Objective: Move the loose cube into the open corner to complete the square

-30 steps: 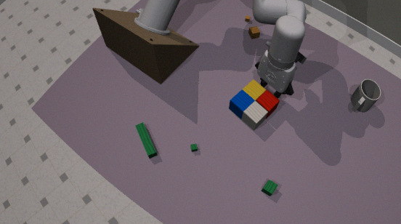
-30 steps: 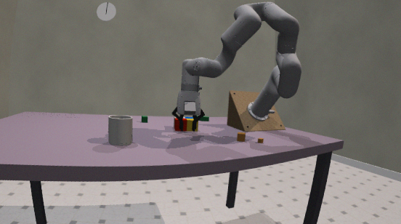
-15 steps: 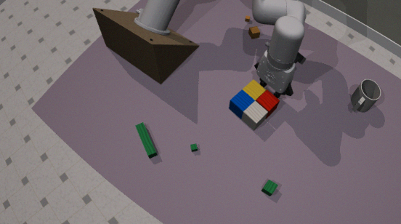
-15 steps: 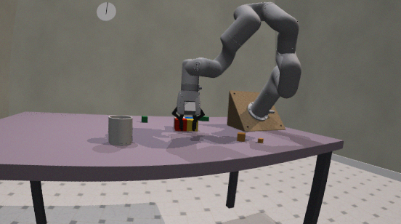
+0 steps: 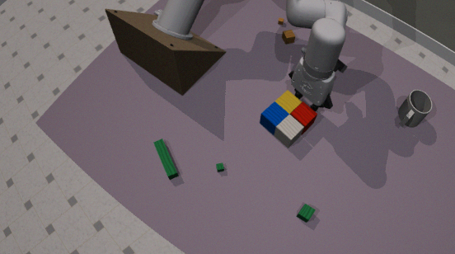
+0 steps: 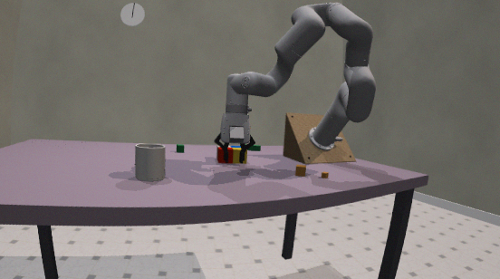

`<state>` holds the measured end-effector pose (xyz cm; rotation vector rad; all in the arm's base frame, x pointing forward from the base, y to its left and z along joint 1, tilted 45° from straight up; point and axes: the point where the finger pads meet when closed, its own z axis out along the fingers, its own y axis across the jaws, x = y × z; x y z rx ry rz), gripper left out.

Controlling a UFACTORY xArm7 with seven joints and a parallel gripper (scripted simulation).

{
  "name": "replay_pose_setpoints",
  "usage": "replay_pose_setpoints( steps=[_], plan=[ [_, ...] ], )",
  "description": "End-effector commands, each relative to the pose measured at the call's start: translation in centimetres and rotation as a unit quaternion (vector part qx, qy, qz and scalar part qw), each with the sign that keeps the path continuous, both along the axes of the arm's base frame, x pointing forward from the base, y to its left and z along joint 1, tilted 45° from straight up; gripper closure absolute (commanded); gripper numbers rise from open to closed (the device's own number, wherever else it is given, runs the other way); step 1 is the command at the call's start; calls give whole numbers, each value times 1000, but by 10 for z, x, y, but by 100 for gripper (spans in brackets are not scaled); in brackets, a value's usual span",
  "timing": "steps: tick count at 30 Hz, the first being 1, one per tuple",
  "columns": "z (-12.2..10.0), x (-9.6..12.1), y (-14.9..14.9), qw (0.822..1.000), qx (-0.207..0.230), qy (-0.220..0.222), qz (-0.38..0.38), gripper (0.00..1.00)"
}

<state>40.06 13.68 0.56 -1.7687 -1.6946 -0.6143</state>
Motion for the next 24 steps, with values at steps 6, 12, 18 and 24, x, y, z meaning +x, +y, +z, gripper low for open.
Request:
replay_pose_setpoints(
  steps=[6, 12, 18, 24],
  plan=[
    [0, 1, -2, 1000, -1, -1, -2, 51],
    [-2, 1, -4, 1000, -1, -1, -2, 51],
    [-2, 1, -5, 1000, -1, -1, -2, 51],
    [-2, 1, -5, 1000, -1, -1, -2, 51]
  ],
)
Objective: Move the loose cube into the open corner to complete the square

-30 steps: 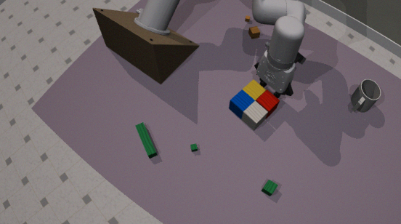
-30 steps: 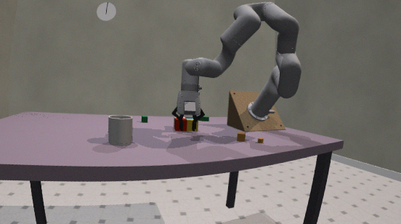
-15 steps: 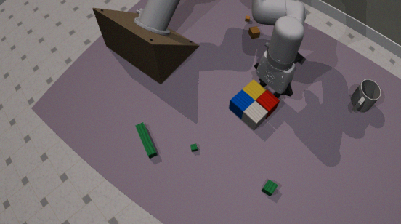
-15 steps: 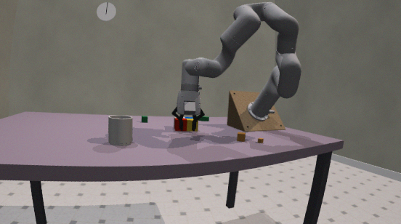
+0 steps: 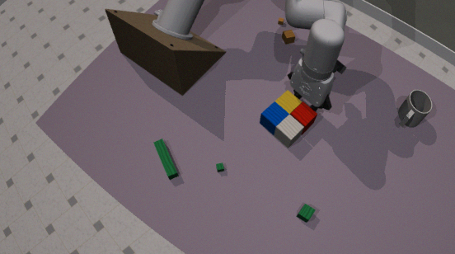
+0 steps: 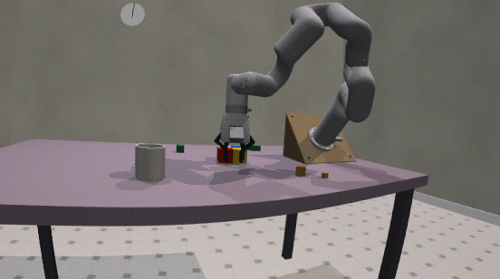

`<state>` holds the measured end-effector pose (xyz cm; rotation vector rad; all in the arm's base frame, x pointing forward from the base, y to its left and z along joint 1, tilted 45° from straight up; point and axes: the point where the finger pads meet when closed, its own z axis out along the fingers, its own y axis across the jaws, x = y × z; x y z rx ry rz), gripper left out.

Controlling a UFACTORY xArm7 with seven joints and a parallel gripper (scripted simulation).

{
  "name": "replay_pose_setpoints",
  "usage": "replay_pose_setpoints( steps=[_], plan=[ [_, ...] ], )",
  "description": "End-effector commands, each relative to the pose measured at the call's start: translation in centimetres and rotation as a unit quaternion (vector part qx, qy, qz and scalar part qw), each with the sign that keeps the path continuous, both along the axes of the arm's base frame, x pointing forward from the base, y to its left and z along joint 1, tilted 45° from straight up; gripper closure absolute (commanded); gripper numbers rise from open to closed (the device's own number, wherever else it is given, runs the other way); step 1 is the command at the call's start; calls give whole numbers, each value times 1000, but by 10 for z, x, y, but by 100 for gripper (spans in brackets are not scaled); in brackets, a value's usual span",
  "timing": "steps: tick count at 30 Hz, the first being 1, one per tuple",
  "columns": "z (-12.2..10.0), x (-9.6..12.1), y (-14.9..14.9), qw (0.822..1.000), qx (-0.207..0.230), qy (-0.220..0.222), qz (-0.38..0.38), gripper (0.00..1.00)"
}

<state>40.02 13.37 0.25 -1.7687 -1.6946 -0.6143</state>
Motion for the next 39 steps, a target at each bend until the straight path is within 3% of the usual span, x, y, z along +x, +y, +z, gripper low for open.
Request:
replay_pose_setpoints(
  steps=[1, 39],
  plan=[
    [1, 2, -2, 1000, -1, -1, -2, 51],
    [-3, 1, -5, 1000, -1, -1, -2, 51]
  ],
)
